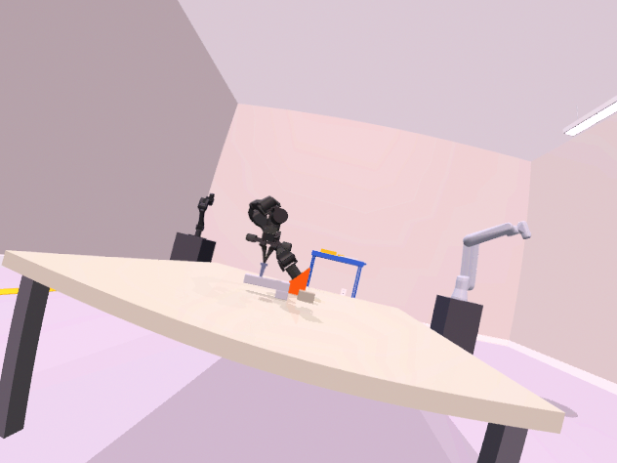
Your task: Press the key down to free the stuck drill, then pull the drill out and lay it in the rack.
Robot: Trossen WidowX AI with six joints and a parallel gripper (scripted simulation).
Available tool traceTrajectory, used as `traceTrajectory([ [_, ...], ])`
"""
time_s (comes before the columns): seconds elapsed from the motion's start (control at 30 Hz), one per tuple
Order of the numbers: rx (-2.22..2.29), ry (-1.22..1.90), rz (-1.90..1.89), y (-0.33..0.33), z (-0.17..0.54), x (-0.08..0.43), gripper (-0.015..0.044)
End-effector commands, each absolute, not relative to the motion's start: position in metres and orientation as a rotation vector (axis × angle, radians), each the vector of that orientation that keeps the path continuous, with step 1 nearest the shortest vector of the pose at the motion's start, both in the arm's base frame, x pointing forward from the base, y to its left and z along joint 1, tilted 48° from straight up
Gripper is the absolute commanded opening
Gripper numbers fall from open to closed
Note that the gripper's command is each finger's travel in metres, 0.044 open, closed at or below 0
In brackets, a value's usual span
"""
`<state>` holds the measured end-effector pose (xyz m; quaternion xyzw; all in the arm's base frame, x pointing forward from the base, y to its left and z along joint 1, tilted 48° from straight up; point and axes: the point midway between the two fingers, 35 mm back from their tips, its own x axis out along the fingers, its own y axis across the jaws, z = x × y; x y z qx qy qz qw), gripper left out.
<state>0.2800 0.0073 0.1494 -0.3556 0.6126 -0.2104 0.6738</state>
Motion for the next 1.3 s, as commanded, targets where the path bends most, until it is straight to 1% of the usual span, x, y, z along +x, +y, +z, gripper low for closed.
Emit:
traceTrajectory([
  [0.0, -0.806, 1.425, -0.498, -0.007, 0.139, 0.274, 0.0000],
  [0.47, -0.806, 1.424, -0.498, -0.013, 0.134, 0.275, 0.0000],
  [0.57, -0.814, 1.416, -0.481, -0.003, 0.142, 0.276, 0.0079],
  [0.77, -0.853, 1.379, -0.407, 0.042, 0.182, 0.272, 0.0236],
  [0.87, -0.854, 1.378, -0.404, 0.044, 0.183, 0.271, 0.0315],
  [0.93, -0.914, 1.394, -0.361, 0.041, 0.170, 0.275, 0.0368],
  [1.03, -1.177, 1.498, -0.133, 0.054, 0.129, 0.281, 0.0440],
  [1.17, -1.534, 1.605, 0.228, 0.068, 0.071, 0.279, 0.0440],
  [1.27, -1.695, 1.637, 0.415, 0.072, 0.044, 0.275, 0.0440],
])
